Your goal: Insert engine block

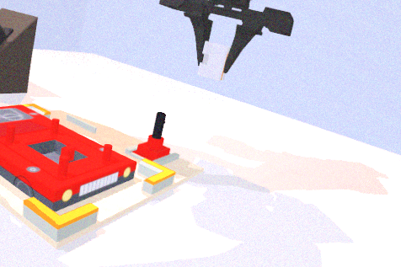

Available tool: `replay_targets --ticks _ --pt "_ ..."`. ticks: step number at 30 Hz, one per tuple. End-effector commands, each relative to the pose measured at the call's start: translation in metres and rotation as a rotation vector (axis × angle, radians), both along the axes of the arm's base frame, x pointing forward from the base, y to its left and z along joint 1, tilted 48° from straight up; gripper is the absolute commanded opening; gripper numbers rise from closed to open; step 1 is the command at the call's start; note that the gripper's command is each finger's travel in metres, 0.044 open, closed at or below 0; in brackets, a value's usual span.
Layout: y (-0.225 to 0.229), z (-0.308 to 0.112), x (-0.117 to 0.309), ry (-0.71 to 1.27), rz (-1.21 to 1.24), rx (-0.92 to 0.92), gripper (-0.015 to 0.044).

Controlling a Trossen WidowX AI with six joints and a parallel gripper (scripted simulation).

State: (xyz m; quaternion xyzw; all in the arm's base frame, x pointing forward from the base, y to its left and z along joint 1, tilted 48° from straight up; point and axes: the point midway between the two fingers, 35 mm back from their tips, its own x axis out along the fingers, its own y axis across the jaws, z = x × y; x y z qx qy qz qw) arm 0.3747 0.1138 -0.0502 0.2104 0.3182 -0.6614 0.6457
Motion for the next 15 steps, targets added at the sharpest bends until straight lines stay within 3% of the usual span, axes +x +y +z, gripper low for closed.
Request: replay_targets --ticks 1,7,15 --pt "0.0 0.0002 0.0 0.001 0.001 0.014 0.0" --pt "-0.0011 0.0039 0.0013 0.005 -0.01 0.069 0.0" --pt "-0.0089 0.0069 0.0018 0.021 -0.054 0.296 0.0"
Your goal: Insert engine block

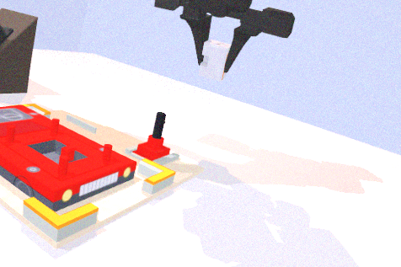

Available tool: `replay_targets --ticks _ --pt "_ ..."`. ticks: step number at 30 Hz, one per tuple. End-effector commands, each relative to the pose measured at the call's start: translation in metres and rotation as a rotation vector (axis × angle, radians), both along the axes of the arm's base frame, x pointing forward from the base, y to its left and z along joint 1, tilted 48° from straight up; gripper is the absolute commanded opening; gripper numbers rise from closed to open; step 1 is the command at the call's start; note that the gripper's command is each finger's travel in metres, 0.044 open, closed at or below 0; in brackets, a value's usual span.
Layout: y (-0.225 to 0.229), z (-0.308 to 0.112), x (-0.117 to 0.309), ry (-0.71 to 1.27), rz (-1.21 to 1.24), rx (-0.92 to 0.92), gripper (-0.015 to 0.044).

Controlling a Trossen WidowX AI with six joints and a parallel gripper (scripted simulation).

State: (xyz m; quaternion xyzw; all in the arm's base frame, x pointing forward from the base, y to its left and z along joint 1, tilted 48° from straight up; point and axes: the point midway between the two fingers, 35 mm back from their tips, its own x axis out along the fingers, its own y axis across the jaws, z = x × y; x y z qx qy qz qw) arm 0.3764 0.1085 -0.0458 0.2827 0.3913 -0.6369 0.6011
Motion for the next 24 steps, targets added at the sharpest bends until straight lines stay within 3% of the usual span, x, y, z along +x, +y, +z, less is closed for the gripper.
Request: replay_targets --ticks 1,13,24 --pt "-0.005 0.003 0.0 0.007 -0.018 0.103 0.0" --pt "-0.017 0.008 0.002 0.01 -0.068 0.484 0.0" --pt "-0.039 -0.012 0.0 0.009 -0.068 0.488 0.0"
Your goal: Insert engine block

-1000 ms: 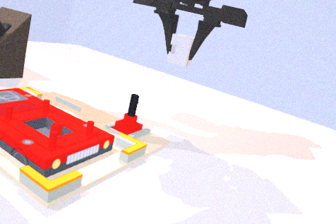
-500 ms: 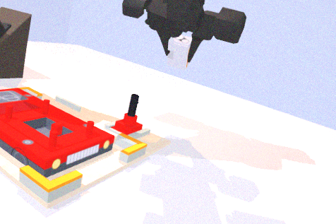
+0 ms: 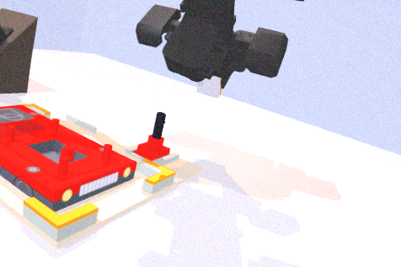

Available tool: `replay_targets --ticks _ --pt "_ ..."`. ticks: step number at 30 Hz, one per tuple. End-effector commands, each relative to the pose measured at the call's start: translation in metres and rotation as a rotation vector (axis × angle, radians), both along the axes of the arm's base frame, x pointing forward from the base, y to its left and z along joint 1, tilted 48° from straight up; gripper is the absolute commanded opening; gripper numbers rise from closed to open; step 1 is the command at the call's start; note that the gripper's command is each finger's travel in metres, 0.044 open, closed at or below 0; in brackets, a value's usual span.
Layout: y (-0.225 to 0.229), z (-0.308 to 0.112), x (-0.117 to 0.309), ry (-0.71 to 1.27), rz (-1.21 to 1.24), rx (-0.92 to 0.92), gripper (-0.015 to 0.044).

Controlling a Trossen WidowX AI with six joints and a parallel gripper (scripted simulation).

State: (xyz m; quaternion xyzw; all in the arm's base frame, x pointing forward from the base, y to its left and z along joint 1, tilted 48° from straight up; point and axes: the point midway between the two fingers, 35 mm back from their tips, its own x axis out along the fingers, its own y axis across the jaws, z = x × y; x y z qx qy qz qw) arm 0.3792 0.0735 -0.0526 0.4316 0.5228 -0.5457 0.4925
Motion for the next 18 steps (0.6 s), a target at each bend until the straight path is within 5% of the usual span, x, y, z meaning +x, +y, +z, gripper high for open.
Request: replay_targets --ticks 1,18 --pt "-0.006 -0.007 -0.003 0.006 0.005 0.004 0.0" --pt "-0.031 -0.03 -0.005 0.006 0.005 0.003 0.0"
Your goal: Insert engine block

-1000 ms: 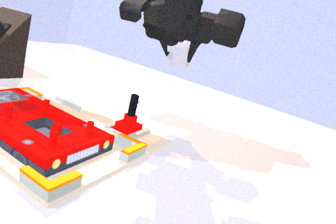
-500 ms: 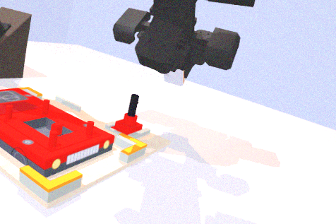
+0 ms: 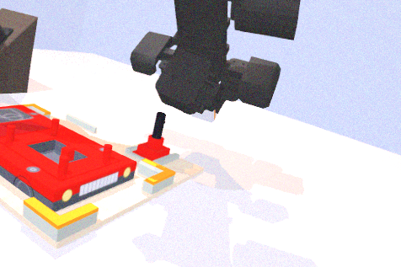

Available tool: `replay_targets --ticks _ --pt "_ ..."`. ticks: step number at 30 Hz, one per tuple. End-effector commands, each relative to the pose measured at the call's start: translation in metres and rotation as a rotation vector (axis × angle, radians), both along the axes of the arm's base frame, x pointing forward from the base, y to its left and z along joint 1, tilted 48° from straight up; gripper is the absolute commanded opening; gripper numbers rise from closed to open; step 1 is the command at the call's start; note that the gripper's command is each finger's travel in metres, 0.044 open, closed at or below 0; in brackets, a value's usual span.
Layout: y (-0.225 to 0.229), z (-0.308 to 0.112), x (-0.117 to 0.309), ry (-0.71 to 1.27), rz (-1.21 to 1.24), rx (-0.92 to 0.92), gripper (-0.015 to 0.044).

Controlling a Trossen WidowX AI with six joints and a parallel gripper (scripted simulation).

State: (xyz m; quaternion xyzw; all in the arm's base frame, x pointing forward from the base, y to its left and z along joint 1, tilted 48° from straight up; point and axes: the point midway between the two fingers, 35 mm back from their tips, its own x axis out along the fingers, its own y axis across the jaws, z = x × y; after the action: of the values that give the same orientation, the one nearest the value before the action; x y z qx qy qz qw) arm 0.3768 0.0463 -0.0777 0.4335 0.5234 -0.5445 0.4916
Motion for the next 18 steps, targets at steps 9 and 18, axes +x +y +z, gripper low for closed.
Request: replay_targets --ticks 9,18 --pt "-0.017 -0.018 -0.004 0.008 0.006 -0.003 0.0" --pt "-0.03 -0.03 -0.006 0.008 0.006 -0.004 0.0"
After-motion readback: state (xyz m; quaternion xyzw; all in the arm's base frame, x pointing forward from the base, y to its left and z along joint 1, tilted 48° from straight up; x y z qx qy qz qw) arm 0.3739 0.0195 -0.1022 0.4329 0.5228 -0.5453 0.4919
